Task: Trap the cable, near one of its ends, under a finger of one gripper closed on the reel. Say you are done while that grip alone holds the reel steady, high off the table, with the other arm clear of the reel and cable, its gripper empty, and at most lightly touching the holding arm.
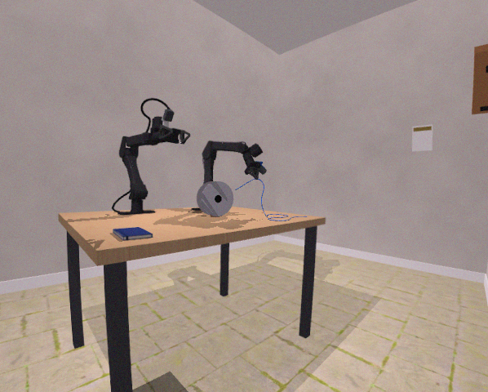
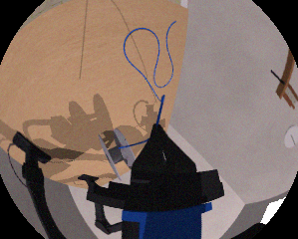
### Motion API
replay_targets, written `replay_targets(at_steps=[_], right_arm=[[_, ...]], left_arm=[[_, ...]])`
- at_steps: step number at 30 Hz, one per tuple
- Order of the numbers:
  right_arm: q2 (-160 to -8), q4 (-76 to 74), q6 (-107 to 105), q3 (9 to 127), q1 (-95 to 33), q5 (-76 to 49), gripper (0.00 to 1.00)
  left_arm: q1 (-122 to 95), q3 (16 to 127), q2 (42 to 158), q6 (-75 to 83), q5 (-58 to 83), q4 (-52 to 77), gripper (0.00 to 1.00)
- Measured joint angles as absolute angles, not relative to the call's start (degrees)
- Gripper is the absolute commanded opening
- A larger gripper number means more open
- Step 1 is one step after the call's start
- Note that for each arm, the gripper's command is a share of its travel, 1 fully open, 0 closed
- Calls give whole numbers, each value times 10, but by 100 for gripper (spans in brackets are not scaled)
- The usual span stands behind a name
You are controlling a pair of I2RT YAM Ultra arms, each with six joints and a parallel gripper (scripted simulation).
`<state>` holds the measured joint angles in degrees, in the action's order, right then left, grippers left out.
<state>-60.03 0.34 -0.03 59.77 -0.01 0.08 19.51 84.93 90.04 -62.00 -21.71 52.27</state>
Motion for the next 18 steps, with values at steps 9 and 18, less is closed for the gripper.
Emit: replay_targets(at_steps=[9,18], right_arm=[[-600,3,0,598,0,1,100],[-600,3,0,598,0,1,100]], left_arm=[[195,843,900,-620,-217,516,0],[195,840,899,-620,-217,514,0]])
